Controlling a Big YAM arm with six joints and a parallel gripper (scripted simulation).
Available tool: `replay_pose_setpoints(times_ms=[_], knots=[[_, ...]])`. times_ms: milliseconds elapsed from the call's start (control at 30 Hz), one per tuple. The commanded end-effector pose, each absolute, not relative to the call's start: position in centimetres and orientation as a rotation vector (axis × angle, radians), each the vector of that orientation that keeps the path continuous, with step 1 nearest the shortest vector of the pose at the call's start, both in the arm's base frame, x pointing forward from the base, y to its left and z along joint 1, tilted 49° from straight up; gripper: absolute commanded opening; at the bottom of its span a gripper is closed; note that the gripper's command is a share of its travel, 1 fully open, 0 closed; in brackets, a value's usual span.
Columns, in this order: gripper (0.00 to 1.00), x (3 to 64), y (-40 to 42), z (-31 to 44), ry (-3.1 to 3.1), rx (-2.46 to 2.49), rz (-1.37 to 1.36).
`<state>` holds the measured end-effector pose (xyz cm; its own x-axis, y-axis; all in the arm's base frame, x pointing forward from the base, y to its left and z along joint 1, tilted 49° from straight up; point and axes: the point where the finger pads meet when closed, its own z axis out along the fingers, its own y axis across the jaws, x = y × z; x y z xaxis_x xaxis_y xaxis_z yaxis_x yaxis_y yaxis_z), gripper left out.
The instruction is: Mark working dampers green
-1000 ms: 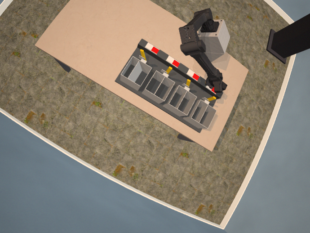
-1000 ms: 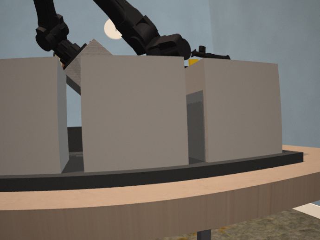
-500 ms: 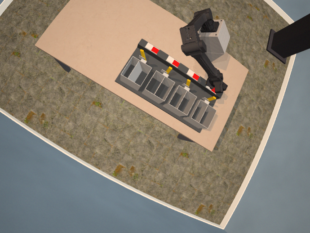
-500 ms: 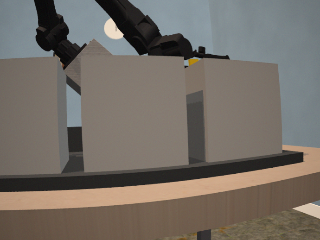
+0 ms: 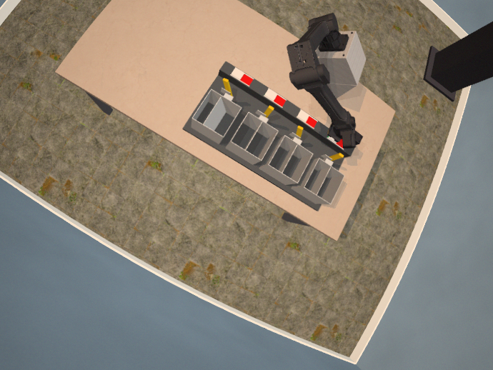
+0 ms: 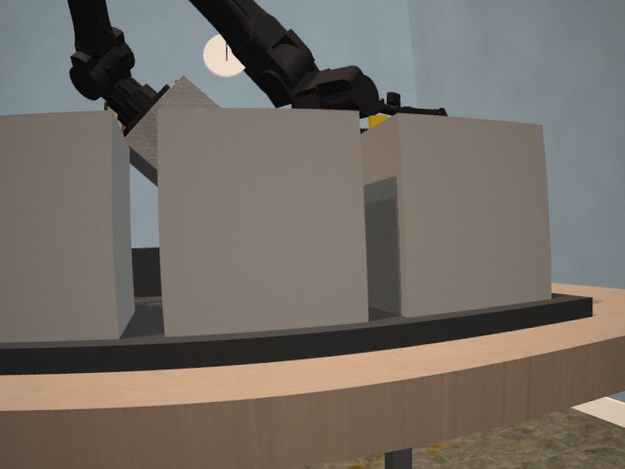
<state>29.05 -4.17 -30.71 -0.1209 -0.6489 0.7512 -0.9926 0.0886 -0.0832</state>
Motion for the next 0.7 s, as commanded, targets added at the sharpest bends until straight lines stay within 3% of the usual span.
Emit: replay_pose_setpoints(times_ms=[0, 667], knots=[[0.00, 29.05, -3.37, -31.43, -1.820, 1.628, 0.820], [0.00, 29.16, -2.91, -32.15, -1.824, 1.622, 0.818]])
